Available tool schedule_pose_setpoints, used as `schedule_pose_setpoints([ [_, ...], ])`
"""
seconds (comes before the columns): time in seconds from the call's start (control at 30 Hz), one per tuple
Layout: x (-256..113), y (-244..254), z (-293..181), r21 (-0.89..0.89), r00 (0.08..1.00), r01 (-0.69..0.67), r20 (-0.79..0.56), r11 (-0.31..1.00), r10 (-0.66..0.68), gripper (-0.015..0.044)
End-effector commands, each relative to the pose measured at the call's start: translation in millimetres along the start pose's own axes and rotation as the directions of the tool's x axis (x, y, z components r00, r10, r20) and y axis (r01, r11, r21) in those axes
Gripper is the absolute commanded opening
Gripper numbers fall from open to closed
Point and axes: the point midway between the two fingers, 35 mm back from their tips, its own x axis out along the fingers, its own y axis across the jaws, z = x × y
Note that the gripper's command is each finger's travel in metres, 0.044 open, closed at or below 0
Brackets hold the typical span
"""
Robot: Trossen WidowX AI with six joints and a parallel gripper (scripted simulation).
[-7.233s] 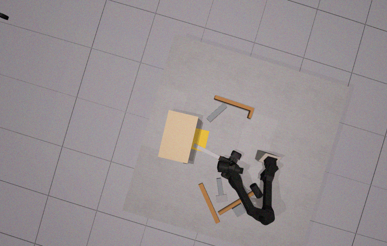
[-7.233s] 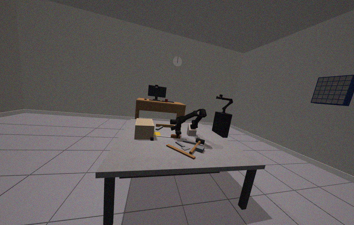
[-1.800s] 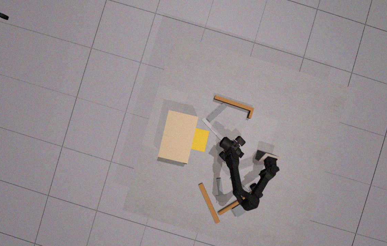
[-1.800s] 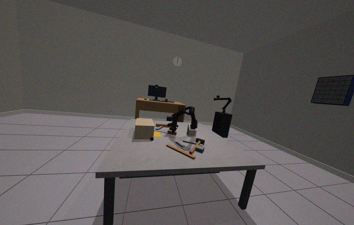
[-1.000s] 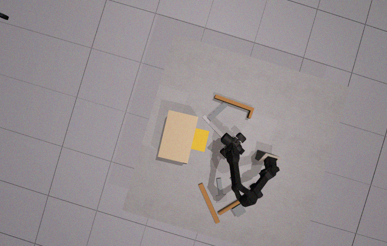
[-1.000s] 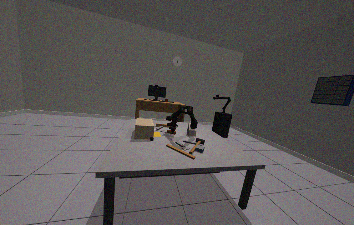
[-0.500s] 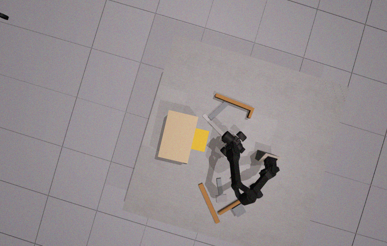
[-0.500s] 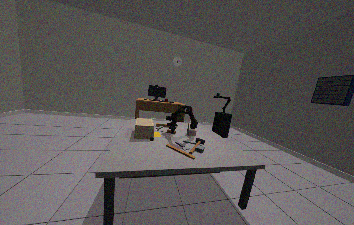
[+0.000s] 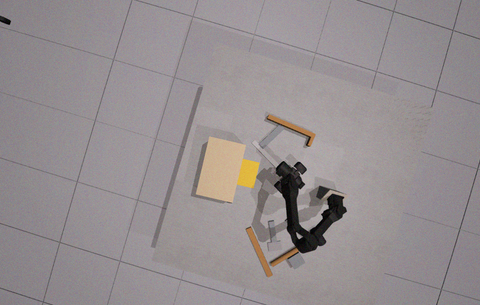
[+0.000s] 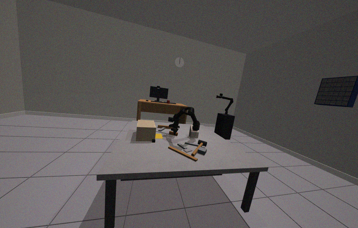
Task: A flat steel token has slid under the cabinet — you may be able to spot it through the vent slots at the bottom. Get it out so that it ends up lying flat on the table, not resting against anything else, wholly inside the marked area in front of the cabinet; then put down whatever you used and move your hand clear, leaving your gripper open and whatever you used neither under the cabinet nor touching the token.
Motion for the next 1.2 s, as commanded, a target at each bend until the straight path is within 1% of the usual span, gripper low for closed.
schedule_pose_setpoints([
  [0.0,-1.6,-8.5,1.1,0.016,1.000,0.005,0.005,1.000,-0.005,0.0000],
  [1.17,-1.7,-23.0,4.5,0.016,1.000,0.005,0.006,1.000,-0.006,0.0000],
])
